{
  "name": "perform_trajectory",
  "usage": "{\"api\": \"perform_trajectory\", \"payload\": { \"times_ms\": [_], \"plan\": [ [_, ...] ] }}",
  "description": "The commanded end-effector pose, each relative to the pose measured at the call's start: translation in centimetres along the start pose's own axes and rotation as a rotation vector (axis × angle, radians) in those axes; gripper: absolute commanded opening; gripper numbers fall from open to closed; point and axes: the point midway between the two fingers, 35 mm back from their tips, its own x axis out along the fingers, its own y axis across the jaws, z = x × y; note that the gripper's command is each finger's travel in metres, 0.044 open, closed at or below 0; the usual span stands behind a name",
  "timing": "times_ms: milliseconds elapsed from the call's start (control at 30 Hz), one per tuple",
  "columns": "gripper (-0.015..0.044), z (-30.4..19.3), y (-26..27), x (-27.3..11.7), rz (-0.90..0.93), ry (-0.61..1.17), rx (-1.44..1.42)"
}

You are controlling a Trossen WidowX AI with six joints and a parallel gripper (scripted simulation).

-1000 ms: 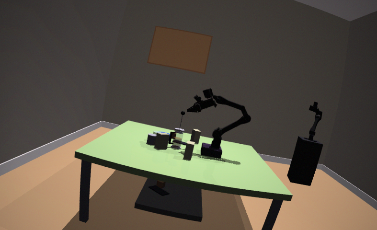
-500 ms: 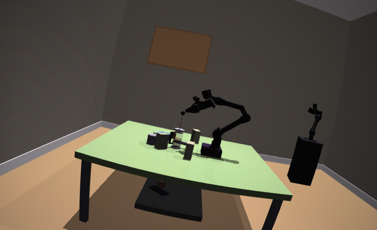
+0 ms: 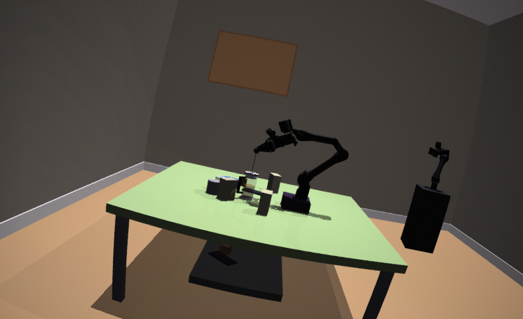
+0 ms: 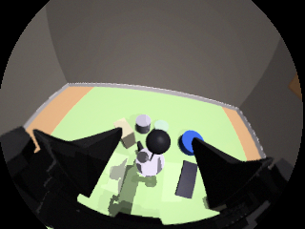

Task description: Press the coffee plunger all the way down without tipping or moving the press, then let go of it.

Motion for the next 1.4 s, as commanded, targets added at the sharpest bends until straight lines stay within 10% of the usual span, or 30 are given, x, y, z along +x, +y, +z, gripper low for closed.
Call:
{"api": "perform_trajectory", "payload": {
  "times_ms": [0,333,1367],
  "plan": [
    [0.0387,-0.3,-0.1,0.5,-0.005,0.007,0.004],
    [0.0128,-0.3,-0.1,0.5,-0.005,0.007,0.004],
    [0.0128,-2.6,-0.1,2.5,-0.005,0.007,0.004]
  ]
}}
